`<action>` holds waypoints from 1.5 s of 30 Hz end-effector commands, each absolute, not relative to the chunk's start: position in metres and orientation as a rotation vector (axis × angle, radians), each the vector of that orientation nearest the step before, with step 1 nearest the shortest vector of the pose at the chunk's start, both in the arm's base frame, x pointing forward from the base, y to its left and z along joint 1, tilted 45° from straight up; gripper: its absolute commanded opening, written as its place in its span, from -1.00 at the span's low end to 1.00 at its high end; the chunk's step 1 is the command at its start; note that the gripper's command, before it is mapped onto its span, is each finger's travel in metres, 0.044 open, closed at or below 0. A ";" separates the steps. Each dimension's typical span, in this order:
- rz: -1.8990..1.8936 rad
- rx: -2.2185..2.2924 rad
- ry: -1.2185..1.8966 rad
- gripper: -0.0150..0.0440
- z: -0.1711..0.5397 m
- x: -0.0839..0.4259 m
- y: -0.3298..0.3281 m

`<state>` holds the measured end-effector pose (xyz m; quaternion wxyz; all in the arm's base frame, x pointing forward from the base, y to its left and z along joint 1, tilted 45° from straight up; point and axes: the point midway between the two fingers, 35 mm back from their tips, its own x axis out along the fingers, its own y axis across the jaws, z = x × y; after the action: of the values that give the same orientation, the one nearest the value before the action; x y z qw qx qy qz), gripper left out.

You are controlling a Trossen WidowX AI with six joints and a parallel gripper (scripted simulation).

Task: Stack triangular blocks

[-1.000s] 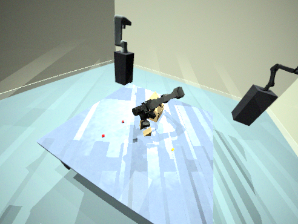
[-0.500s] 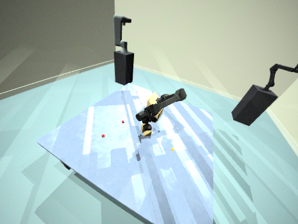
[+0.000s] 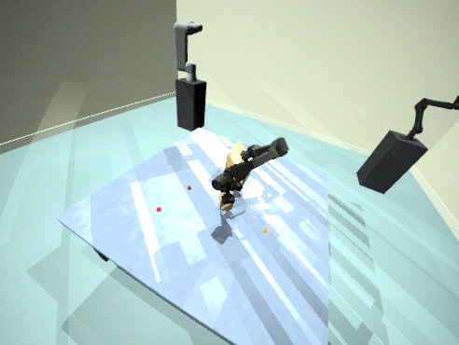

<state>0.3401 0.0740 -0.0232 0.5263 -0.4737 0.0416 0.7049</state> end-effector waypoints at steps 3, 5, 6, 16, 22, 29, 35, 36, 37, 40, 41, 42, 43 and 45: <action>1.680 -1.130 0.103 -0.49 -0.022 0.341 0.075; 1.680 -1.130 0.102 -0.49 -0.022 0.341 0.075; 1.681 -1.129 0.103 -0.49 -0.022 0.341 0.075; 1.679 -1.127 0.104 -0.49 -0.022 0.341 0.075; 1.677 -1.127 0.104 -0.49 -0.022 0.341 0.075; 1.678 -1.127 0.104 -0.49 -0.024 0.340 0.079; 1.678 -1.126 0.104 -0.49 -0.026 0.339 0.083; 1.678 -1.126 0.104 -0.49 -0.026 0.339 0.083; 1.678 -1.126 0.104 -0.49 -0.026 0.339 0.084; 1.678 -1.126 0.104 -0.49 -0.027 0.339 0.085; 1.678 -1.126 0.104 -0.49 -0.028 0.339 0.086; 1.678 -1.126 0.104 -0.49 -0.028 0.338 0.087; 1.678 -1.126 0.103 -0.49 -0.028 0.338 0.087; 1.678 -1.126 0.103 -0.49 -0.029 0.338 0.088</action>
<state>0.3385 0.0862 -0.0281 0.5282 -0.4743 0.0429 0.7030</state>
